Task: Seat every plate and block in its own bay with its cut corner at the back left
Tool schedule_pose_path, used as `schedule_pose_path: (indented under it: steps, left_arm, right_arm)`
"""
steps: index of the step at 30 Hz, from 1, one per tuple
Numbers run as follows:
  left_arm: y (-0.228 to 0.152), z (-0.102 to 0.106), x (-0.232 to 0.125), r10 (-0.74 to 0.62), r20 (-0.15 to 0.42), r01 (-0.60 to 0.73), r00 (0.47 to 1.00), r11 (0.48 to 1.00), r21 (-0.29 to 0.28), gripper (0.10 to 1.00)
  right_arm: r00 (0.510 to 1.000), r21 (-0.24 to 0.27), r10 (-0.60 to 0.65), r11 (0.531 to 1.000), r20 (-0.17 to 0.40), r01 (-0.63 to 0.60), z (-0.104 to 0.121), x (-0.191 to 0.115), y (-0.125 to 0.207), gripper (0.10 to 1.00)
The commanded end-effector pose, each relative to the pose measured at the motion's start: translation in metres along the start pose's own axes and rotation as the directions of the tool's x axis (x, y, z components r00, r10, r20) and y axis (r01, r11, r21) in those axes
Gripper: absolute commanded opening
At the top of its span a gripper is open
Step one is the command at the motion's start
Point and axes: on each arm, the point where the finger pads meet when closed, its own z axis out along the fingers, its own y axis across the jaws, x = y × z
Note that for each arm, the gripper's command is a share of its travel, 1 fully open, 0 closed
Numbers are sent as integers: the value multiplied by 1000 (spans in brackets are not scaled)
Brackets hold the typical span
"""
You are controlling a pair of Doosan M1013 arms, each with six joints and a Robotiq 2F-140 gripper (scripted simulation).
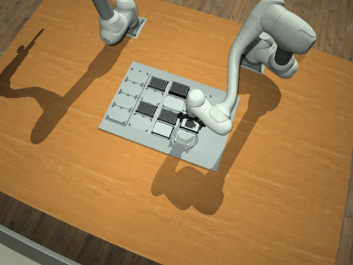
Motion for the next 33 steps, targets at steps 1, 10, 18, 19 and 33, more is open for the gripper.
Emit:
schedule_pose_path:
  steps: [1,10,18,19,33]
  left_arm:
    - [0,-1,1,0,-2,0,1000,1000,0,958]
    - [0,-1,1,0,-2,0,1000,1000,0,913]
    - [0,-1,1,0,-2,0,1000,1000,0,905]
    - [0,-1,1,0,-2,0,1000,1000,0,904]
    - [0,-2,1,0,-2,0,1000,1000,0,894]
  right_arm:
    - [1000,0,0,1000,-1,0,-1,0,0,1000]
    - [1000,0,0,1000,-1,0,-1,0,0,1000]
    - [1000,0,0,1000,-1,0,-1,0,0,1000]
    - [1000,0,0,1000,-1,0,-1,0,0,1000]
    - [1000,0,0,1000,-1,0,-1,0,0,1000]
